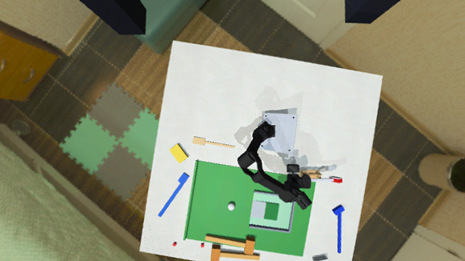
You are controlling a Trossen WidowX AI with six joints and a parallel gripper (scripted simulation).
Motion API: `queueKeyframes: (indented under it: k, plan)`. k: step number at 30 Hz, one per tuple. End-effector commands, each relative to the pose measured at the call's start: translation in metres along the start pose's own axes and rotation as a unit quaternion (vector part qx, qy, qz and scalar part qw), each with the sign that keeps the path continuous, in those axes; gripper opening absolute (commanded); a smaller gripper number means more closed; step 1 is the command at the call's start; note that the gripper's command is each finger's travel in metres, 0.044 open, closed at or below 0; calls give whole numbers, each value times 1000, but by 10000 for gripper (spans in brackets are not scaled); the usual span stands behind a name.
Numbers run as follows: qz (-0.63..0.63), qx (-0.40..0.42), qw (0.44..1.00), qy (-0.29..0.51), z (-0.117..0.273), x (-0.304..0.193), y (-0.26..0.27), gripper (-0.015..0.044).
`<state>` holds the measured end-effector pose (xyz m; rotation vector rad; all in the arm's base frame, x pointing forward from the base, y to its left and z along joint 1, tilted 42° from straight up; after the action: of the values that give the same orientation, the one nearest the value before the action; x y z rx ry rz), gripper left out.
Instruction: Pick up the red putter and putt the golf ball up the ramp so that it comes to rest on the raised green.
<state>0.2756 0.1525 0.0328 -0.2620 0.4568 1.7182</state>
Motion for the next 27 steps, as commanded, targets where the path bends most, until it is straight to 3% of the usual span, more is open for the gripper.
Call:
queueKeyframes:
  k: [1,14,27]
  plan:
    - [-5,-1,1000,-5,10,1,0,0]
    - [-232,-23,972,18,39,-88,-6,0]
    - [-481,-47,874,50,73,-188,22,0]
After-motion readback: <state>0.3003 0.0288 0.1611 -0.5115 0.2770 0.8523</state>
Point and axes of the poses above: the point midway between the two fingers, 35 mm back from their tips, its own z axis back along the fingers, its own y axis across the jaws, x = y × z, the point moved 9 cm from there along z, back along the fingers, and after that the axes turned 12 degrees about z, right-handed, at the moved point
